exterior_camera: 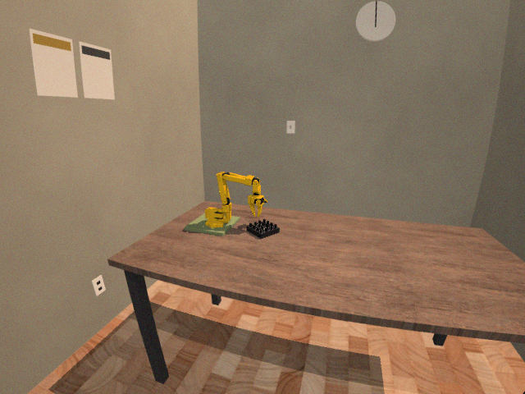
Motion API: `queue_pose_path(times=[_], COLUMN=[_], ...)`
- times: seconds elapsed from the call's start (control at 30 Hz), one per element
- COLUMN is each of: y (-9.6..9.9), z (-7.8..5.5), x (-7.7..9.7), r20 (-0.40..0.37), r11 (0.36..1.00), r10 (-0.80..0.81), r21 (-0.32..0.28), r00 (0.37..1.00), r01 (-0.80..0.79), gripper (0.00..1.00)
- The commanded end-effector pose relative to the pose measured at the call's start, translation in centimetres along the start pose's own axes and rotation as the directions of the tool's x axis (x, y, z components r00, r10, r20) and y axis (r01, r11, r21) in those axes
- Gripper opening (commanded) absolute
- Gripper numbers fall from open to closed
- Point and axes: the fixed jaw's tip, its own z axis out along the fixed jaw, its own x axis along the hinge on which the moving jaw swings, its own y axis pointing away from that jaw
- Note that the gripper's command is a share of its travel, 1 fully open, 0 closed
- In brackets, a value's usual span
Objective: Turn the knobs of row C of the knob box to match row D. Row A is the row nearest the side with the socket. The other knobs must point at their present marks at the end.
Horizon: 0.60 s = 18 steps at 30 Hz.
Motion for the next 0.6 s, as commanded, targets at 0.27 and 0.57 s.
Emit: queue_pose_path(times=[0.27,0.57], y=[-0.9,-1.9], z=[-0.5,-1.2], x=[2.1,5.0], r20=[0.004,0.011], r11=[0.952,0.756], r10=[0.306,0.654], r21=[0.006,0.013], r00=[0.952,0.756], r01=[-0.306,-0.654], gripper=[0.13,0.18])
